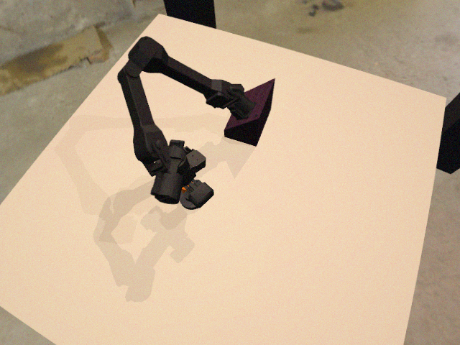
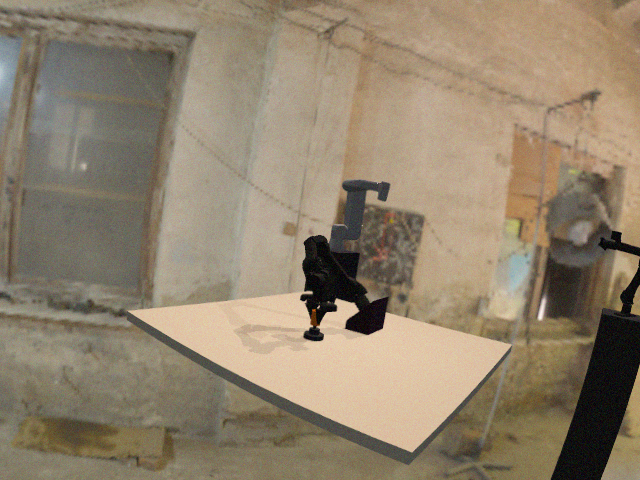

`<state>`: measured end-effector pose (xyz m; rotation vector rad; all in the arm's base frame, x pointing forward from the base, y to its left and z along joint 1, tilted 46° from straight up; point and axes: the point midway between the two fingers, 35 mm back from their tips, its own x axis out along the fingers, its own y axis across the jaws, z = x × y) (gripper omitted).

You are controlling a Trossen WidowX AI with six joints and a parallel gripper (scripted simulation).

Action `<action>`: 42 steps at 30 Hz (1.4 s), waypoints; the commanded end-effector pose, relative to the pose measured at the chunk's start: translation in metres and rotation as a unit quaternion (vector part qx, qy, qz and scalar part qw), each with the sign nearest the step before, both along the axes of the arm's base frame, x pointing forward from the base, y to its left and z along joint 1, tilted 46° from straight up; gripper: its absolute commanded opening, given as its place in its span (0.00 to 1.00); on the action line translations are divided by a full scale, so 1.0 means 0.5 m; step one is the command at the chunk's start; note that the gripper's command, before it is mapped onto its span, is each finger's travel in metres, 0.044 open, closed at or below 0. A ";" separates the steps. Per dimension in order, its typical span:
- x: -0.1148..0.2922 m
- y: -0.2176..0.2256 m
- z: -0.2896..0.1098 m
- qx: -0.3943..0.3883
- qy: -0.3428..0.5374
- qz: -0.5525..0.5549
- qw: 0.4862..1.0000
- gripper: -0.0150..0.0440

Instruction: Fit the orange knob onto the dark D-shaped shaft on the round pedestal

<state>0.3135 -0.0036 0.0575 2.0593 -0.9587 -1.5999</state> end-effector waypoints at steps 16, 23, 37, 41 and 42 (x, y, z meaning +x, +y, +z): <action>-0.007 0.009 0.005 0.000 0.000 0.001 1.000 0.25; -0.004 0.002 0.000 -0.004 0.018 0.020 1.000 0.25; -0.003 -0.002 -0.004 -0.004 0.018 0.020 1.000 0.25; -0.001 -0.003 -0.005 -0.004 0.017 0.019 1.000 0.25; 0.000 -0.004 -0.005 -0.003 0.017 0.018 1.000 0.25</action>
